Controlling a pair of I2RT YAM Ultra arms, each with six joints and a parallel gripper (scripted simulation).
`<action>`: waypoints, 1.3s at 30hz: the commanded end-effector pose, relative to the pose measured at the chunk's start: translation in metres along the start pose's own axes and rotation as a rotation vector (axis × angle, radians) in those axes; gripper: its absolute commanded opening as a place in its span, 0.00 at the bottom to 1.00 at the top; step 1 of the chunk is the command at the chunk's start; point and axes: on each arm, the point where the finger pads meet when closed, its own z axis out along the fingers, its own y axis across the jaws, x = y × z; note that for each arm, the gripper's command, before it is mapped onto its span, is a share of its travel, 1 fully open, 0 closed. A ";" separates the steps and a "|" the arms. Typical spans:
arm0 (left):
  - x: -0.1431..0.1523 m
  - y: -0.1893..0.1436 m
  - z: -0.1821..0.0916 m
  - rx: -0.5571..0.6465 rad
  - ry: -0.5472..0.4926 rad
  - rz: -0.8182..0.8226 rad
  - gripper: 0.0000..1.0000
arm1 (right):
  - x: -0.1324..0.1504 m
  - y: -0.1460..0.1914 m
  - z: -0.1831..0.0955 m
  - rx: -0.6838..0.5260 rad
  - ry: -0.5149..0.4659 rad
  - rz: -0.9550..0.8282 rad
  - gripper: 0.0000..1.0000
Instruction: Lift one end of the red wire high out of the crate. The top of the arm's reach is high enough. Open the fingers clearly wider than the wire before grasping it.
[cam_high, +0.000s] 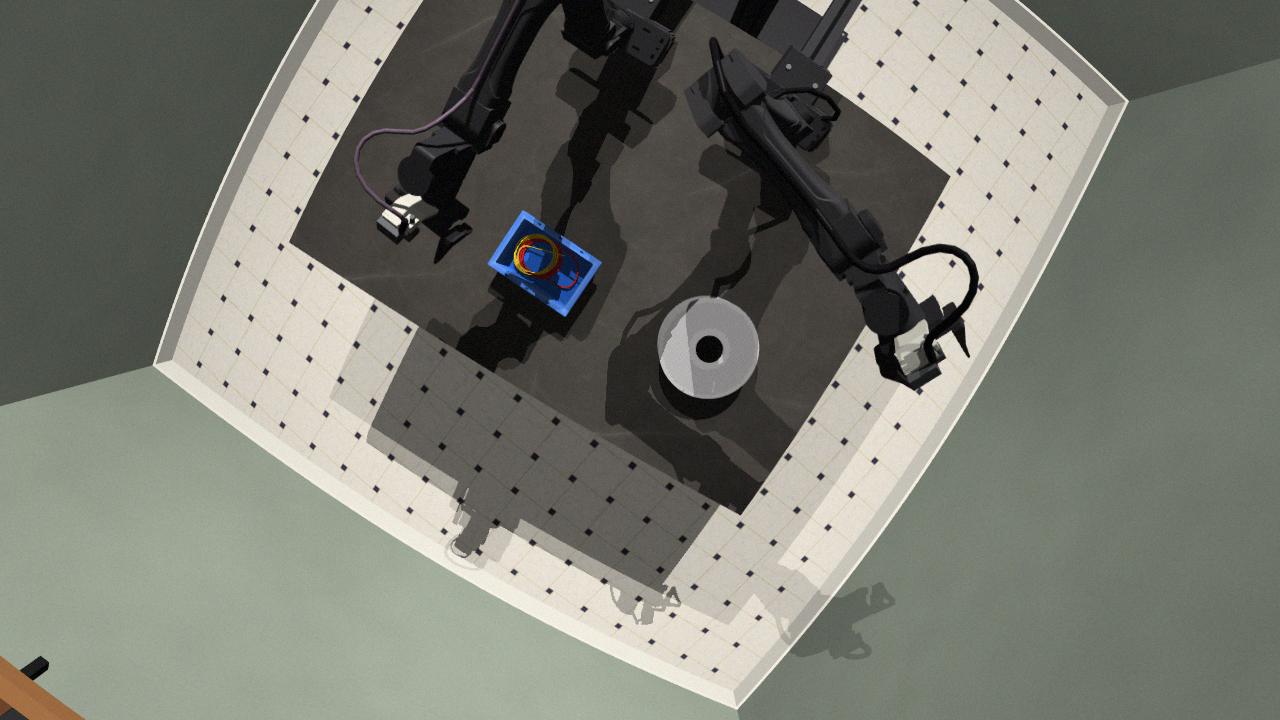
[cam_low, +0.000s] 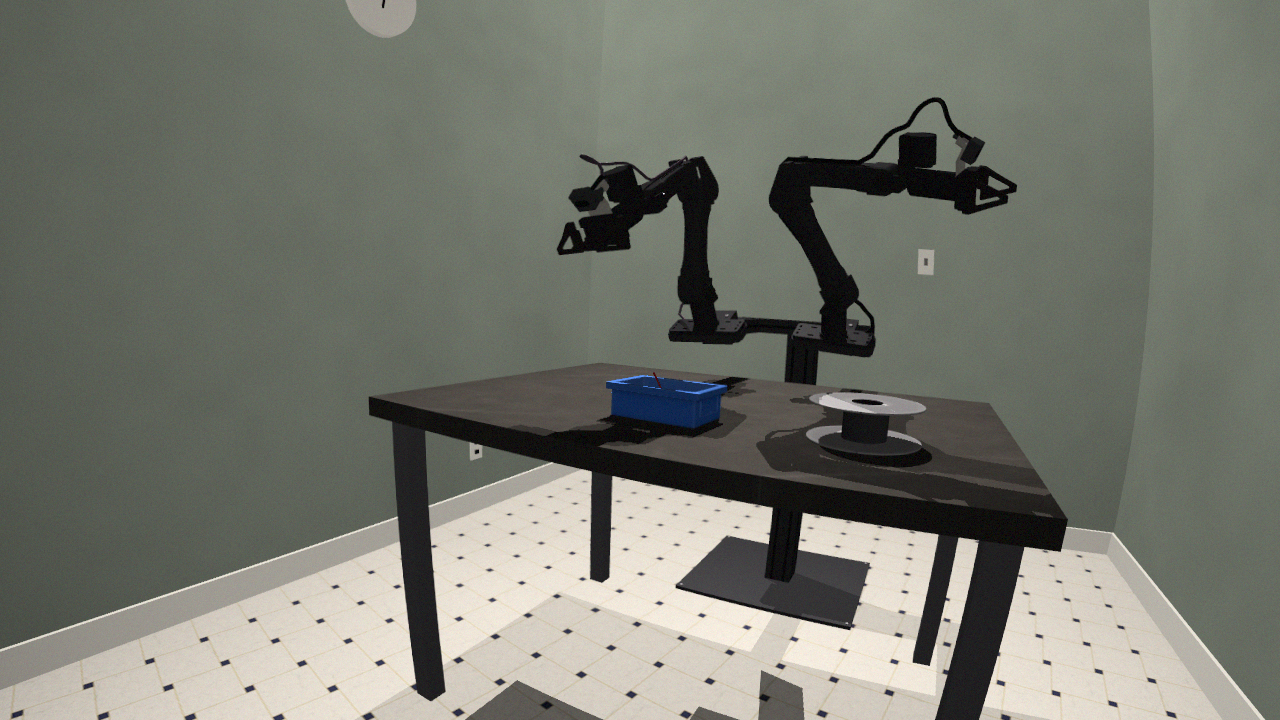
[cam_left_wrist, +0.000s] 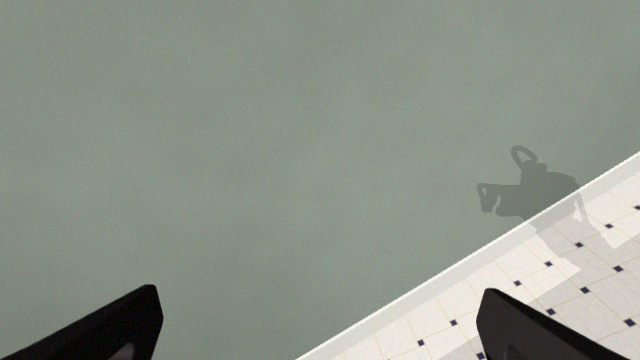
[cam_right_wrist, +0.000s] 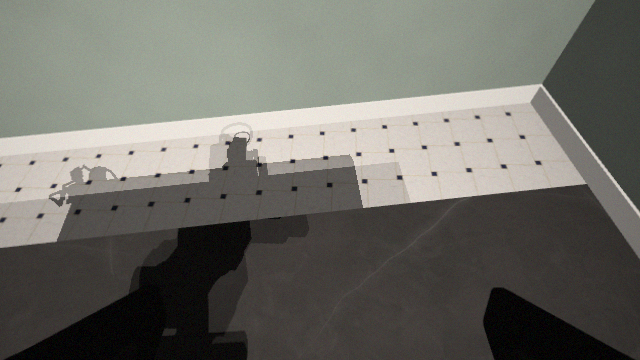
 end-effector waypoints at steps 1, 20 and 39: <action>0.011 0.030 0.005 -0.081 0.020 0.002 1.00 | -0.031 0.009 -0.012 -0.025 -0.066 -0.007 1.00; 0.010 0.107 -0.009 -0.286 0.020 0.005 1.00 | -0.031 0.025 -0.013 -0.067 -0.065 -0.009 1.00; 0.011 0.113 -0.011 -0.301 0.020 0.005 1.00 | -0.029 0.027 -0.012 -0.069 -0.063 -0.021 0.99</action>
